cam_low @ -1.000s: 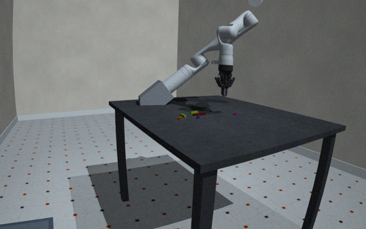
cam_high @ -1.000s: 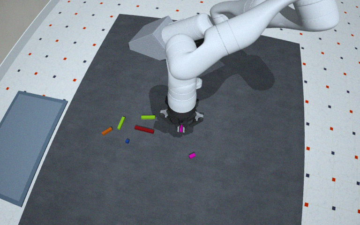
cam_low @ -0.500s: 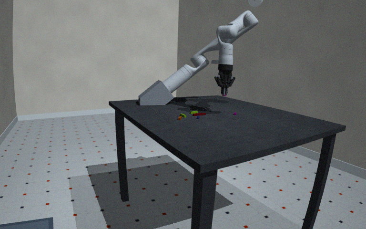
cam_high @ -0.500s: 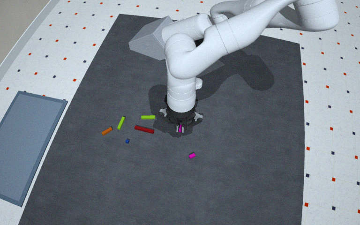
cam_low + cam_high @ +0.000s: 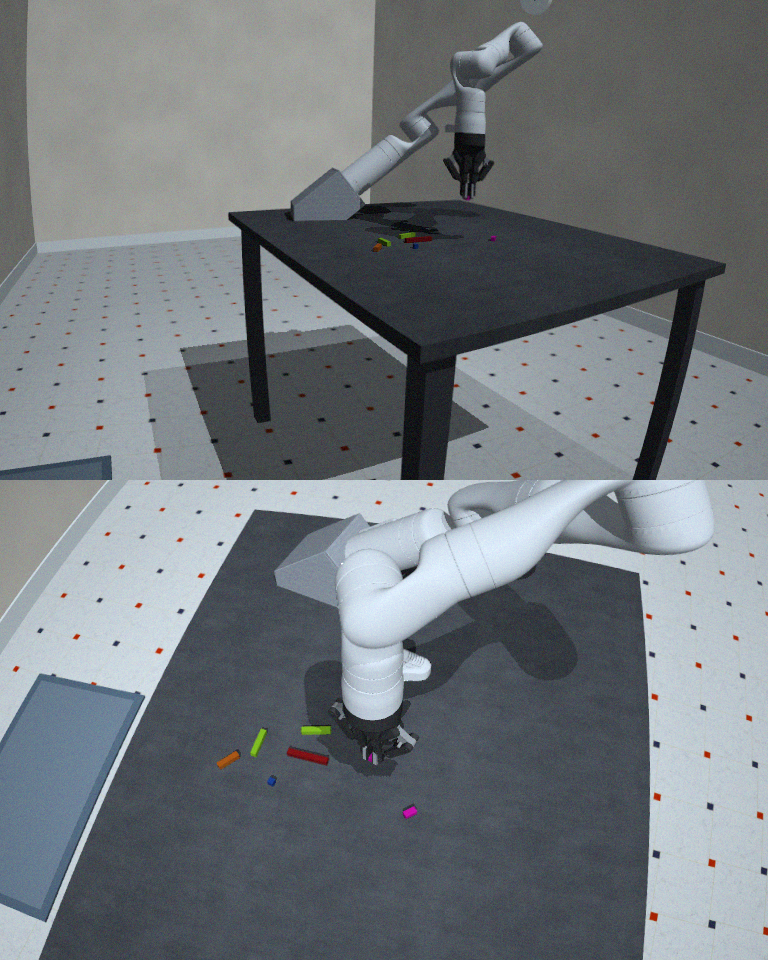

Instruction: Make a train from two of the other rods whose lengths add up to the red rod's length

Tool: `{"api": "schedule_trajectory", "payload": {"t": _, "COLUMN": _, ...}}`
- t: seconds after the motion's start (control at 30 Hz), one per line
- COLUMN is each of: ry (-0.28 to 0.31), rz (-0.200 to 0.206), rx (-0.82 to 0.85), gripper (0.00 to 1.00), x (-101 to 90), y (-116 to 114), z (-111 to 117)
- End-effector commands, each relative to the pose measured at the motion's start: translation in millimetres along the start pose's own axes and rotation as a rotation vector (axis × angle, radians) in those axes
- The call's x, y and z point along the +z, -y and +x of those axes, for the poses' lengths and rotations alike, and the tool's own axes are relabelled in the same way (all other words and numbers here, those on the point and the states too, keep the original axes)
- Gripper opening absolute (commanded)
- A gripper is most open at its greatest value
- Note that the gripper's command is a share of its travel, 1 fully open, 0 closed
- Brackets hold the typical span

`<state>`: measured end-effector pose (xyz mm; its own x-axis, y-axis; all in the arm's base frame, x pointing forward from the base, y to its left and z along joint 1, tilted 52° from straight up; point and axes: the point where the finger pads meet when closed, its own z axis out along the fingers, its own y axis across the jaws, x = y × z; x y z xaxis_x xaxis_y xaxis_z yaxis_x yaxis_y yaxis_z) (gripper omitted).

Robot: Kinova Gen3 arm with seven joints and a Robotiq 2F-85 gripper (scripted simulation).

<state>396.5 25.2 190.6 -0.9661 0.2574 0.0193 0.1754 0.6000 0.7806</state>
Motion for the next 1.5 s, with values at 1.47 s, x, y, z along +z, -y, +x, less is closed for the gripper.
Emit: {"api": "schedule_trajectory", "payload": {"t": 1.47, "ry": -0.004, "rz": 0.006, "rx": 0.899, "gripper": 0.05, "x": 2.0, "y": 37, "z": -31}}
